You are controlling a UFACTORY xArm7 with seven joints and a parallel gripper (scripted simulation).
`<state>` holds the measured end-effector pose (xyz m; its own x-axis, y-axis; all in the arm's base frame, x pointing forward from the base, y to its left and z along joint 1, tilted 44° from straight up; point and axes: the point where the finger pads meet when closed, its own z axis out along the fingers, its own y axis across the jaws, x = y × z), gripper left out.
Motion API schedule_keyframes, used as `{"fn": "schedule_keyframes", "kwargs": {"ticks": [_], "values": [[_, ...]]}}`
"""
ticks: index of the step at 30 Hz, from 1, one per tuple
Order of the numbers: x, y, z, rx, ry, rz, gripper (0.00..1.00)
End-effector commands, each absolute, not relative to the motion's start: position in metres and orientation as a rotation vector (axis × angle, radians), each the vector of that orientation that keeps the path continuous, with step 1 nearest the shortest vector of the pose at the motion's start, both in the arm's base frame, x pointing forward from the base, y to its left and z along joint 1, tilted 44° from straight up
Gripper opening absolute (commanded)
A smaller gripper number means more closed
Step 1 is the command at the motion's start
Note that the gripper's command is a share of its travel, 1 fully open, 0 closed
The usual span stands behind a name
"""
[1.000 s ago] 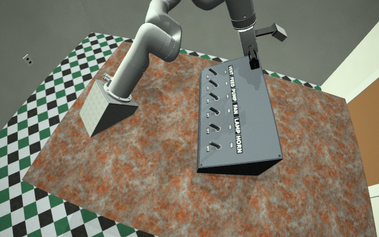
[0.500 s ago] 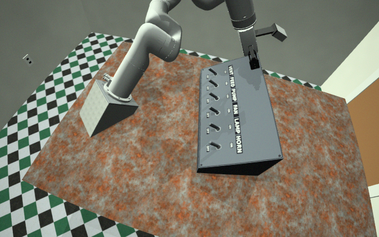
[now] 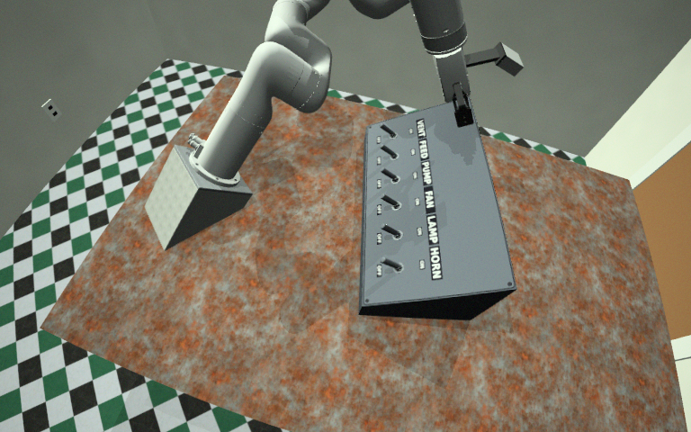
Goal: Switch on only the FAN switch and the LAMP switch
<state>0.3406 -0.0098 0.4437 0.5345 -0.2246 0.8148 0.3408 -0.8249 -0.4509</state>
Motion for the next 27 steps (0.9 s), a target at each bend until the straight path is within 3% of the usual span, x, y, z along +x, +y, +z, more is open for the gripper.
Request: {"fn": "schedule_keyframes", "kwargs": {"ticks": [1, 27], "values": [[0.34, -0.01, 0.445, -2.196, -0.093, -1.285, 1.0], [0.356, -0.047, 0.425, -2.196, -0.093, -1.285, 1.0]]}}
